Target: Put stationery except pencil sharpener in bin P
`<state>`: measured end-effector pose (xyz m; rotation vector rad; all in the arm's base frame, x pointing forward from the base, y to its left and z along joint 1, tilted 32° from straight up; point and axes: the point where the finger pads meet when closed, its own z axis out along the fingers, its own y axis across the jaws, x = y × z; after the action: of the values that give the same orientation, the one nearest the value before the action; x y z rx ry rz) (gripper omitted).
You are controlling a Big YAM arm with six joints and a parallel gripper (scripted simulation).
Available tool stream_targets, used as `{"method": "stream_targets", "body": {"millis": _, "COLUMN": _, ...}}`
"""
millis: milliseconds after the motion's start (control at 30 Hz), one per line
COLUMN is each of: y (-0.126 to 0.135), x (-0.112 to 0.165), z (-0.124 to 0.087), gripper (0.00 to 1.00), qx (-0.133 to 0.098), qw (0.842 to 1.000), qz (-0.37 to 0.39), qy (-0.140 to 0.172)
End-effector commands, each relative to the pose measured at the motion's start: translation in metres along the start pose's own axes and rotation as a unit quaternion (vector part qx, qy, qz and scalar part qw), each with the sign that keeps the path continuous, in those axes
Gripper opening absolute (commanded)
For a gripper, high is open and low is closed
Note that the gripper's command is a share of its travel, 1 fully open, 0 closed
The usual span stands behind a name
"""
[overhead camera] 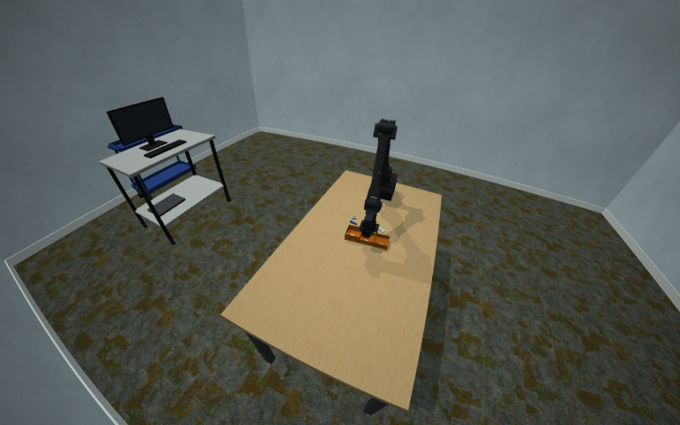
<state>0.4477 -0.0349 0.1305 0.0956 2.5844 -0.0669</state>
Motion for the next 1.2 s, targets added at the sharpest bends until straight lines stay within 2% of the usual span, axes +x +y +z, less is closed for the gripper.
{"method": "stream_targets", "body": {"millis": 0, "y": -0.007, "x": -0.027, "z": -0.021, "gripper": 0.08, "qx": 0.003, "qw": 0.999, "qz": 0.0, "qy": -0.032}}
{"method": "stream_targets", "body": {"millis": 267, "y": -0.007, "x": -0.021, "z": -0.027, "gripper": 0.08, "qx": 0.003, "qw": 1.0, "qz": 0.0, "qy": -0.026}}
{"method": "stream_targets", "body": {"millis": 767, "y": -0.005, "x": -0.028, "z": -0.049, "gripper": 0.08, "qx": 0.002, "qw": 0.999, "qz": 0.001, "qy": -0.033}}
{"method": "stream_targets", "body": {"millis": 800, "y": -0.004, "x": -0.022, "z": -0.05, "gripper": 0.08, "qx": 0.001, "qw": 1.0, "qz": 0.001, "qy": -0.028}}
{"method": "stream_targets", "body": {"millis": 1067, "y": 0.001, "x": -0.029, "z": -0.084, "gripper": 0.08, "qx": -0.001, "qw": 0.999, "qz": 0.001, "qy": -0.036}}
{"method": "stream_targets", "body": {"millis": 1133, "y": 0.002, "x": -0.019, "z": -0.08, "gripper": 0.08, "qx": -0.002, "qw": 1.0, "qz": 0.001, "qy": -0.027}}
{"method": "stream_targets", "body": {"millis": 1167, "y": 0.002, "x": -0.003, "z": -0.061, "gripper": 0.08, "qx": -0.001, "qw": 1.0, "qz": -0.001, "qy": 0.001}}
